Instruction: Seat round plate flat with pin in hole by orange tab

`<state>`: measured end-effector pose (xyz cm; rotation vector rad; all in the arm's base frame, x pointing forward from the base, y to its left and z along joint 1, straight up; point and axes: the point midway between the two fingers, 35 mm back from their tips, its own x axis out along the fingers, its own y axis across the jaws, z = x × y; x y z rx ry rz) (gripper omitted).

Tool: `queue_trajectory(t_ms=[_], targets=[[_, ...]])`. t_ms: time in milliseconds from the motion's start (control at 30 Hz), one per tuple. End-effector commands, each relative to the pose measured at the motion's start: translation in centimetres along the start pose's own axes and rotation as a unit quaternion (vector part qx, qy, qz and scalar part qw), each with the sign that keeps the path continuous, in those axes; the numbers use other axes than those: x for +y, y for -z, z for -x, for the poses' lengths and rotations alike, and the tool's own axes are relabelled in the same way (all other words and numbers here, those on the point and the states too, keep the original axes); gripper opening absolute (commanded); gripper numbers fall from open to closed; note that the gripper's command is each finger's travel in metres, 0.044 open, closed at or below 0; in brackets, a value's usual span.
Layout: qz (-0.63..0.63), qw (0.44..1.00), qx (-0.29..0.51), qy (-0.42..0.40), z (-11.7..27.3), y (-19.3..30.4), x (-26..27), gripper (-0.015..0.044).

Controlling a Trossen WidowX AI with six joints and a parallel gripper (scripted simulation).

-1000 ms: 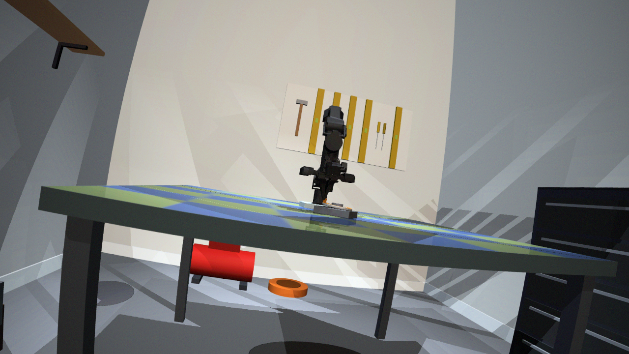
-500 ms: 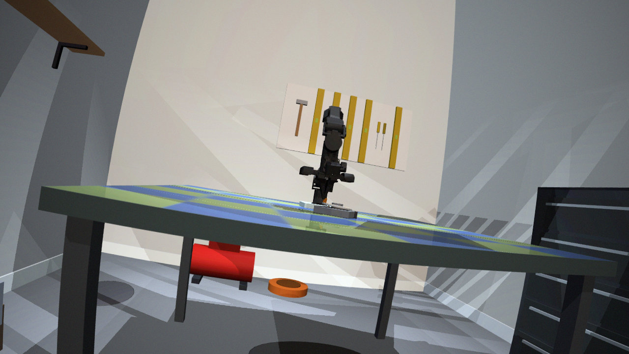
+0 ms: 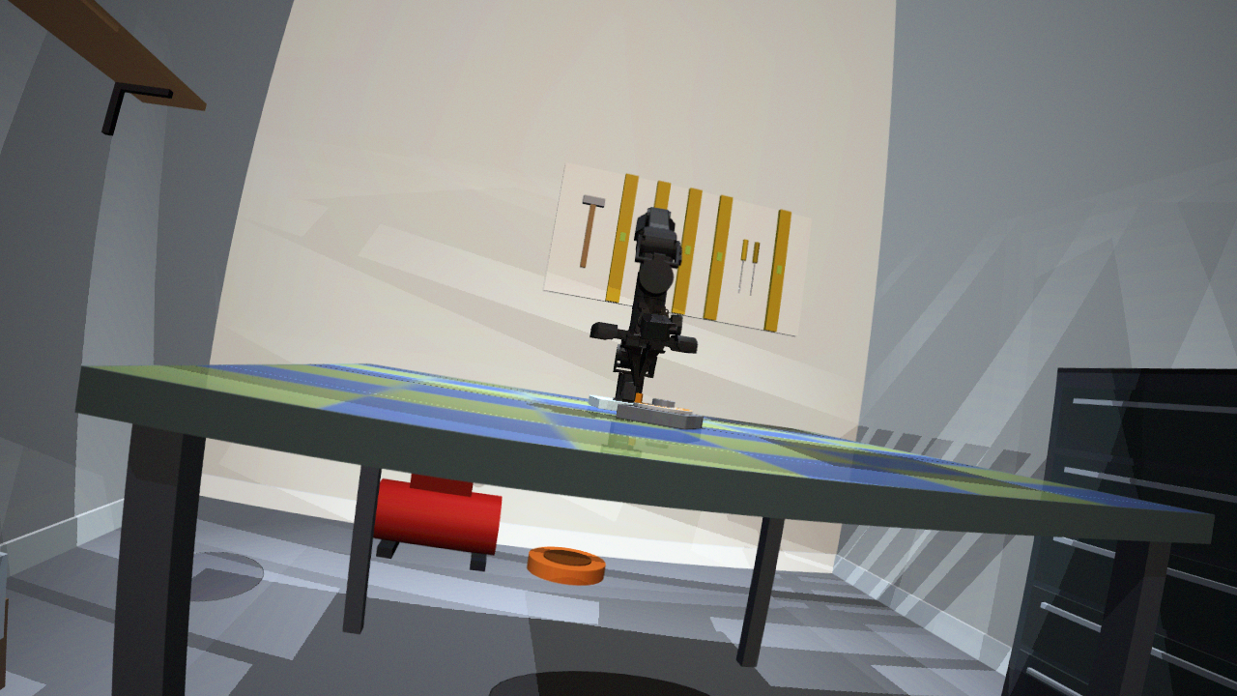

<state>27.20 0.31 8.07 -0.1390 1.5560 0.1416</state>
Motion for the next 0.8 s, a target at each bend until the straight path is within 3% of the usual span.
queue_trajectory(t_ms=[0,767], targets=[[0.000,1.000,-0.010,0.004,2.61,-0.02,0.00,0.0000],[0.001,1.000,-0.008,0.001,2.57,-0.03,0.07,0.0000]])
